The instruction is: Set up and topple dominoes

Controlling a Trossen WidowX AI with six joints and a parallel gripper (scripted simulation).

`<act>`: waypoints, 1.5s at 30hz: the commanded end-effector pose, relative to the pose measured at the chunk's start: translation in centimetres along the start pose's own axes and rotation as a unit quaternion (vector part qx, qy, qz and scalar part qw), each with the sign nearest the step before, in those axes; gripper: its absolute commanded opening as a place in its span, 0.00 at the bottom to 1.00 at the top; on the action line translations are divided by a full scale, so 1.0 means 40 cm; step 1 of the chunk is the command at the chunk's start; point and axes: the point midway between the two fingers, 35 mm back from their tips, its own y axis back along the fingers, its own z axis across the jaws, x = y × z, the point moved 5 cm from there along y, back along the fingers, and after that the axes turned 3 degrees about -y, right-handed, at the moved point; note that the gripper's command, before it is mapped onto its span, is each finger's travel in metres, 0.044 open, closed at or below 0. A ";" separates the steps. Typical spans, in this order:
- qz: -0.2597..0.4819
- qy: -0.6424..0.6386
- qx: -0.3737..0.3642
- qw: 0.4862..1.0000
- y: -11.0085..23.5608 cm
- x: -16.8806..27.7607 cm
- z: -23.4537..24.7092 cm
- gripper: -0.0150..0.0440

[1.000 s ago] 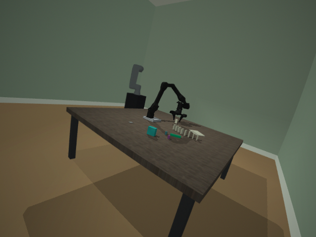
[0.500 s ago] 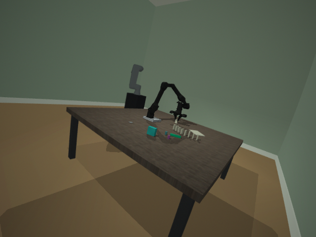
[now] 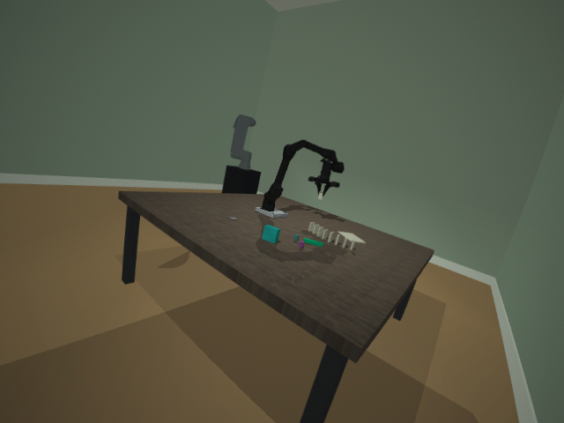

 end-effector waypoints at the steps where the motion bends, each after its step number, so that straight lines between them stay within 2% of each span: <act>1: -0.010 0.001 0.009 1.000 0.007 -0.005 -0.003 0.44; 5: -0.010 0.040 0.009 0.999 0.008 -0.045 0.030 0.44; 12: -0.013 0.225 0.010 0.974 0.011 -0.258 0.144 0.44; 18: -0.019 0.320 0.010 0.947 0.016 -0.424 0.175 0.44; 27: -0.015 0.498 0.017 0.867 0.022 -0.620 0.170 0.44; 39: -0.014 0.507 0.017 0.861 0.020 -0.630 0.169 0.44; 45: -0.020 0.510 0.018 0.860 -0.033 -0.638 0.178 0.44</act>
